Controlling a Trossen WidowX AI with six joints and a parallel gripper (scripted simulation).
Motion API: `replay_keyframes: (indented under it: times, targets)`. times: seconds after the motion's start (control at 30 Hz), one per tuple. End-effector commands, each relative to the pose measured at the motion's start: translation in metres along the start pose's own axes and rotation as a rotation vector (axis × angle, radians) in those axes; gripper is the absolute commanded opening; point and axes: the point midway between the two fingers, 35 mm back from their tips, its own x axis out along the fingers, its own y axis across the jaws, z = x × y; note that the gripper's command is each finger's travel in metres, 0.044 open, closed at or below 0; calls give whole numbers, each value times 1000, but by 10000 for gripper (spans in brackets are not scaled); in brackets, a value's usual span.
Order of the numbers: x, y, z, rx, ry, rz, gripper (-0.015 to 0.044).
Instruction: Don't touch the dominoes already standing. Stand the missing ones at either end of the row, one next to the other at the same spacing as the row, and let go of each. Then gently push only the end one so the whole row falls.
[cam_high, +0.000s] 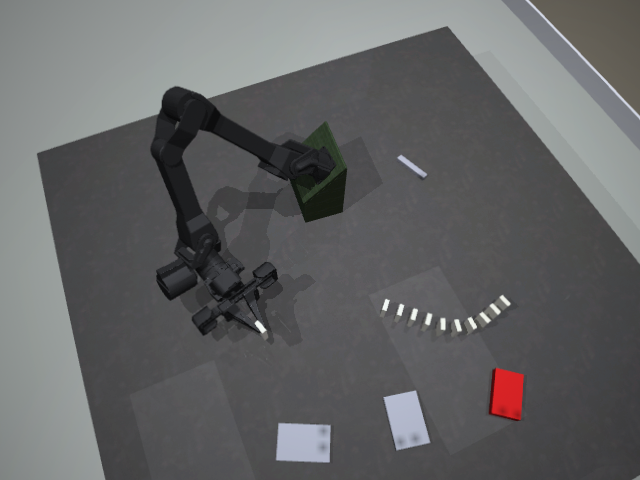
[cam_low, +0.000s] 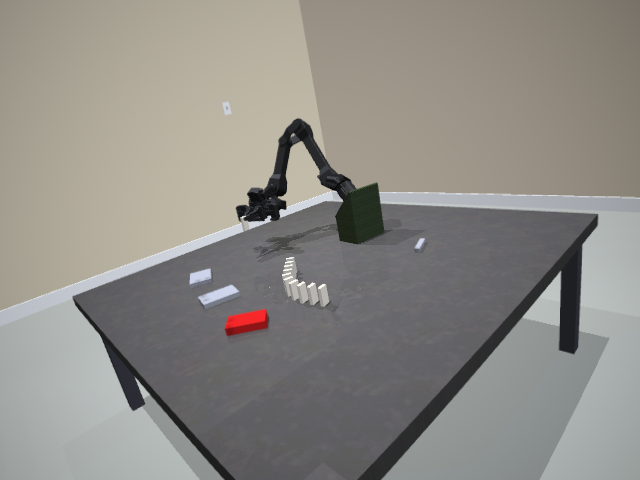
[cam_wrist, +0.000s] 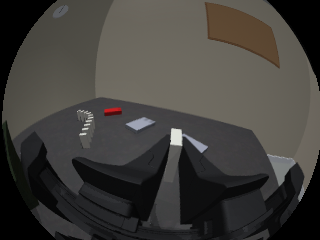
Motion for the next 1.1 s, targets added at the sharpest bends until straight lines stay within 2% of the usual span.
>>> replay_keyframes:
  times: [0.0,0.8,1.07]
  targets:
    - [1,-1,-13,5,2,3,26]
    - [5,2,-101,4,3,1,26]
    - [5,2,-103,4,3,0,26]
